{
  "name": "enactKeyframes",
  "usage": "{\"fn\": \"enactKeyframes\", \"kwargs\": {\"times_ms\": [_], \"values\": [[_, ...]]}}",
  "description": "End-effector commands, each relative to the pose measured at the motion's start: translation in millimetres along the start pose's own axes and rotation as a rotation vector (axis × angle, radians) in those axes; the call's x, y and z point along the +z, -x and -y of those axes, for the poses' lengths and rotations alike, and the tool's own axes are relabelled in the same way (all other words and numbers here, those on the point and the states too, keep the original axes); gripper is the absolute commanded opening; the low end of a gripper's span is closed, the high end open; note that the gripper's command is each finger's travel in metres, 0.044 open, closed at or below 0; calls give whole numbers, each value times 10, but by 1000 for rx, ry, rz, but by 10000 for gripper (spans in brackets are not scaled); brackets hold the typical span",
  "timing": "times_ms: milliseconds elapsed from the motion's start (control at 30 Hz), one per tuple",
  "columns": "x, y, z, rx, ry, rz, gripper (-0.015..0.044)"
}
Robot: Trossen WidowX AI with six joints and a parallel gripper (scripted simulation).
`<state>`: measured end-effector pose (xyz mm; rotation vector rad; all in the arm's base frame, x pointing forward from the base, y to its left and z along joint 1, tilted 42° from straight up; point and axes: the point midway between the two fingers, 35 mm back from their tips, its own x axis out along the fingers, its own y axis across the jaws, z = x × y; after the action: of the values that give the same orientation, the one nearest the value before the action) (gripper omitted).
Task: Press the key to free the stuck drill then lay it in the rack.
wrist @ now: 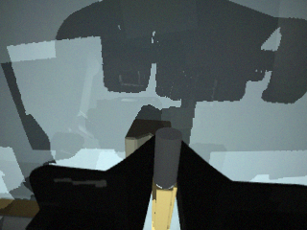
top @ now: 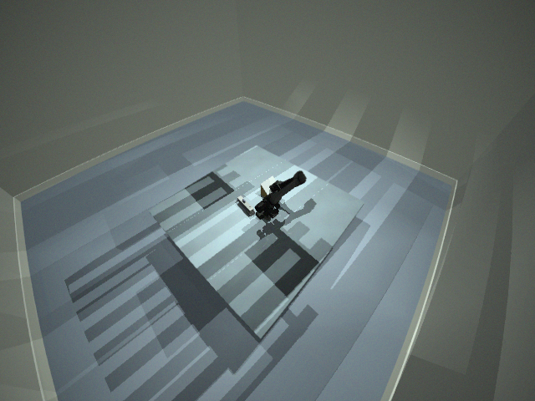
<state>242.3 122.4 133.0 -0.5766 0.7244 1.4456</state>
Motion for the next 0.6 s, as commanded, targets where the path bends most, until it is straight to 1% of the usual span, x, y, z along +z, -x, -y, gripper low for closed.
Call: {"fn": "enactKeyframes", "kwargs": {"times_ms": [0, 233, 567], "values": [[34, 18, -64, -6, 2, 2, 0], [74, 28, -145, -6, 2, 2, 0], [83, -187, -148, -6, 2, 3, 0]]}}
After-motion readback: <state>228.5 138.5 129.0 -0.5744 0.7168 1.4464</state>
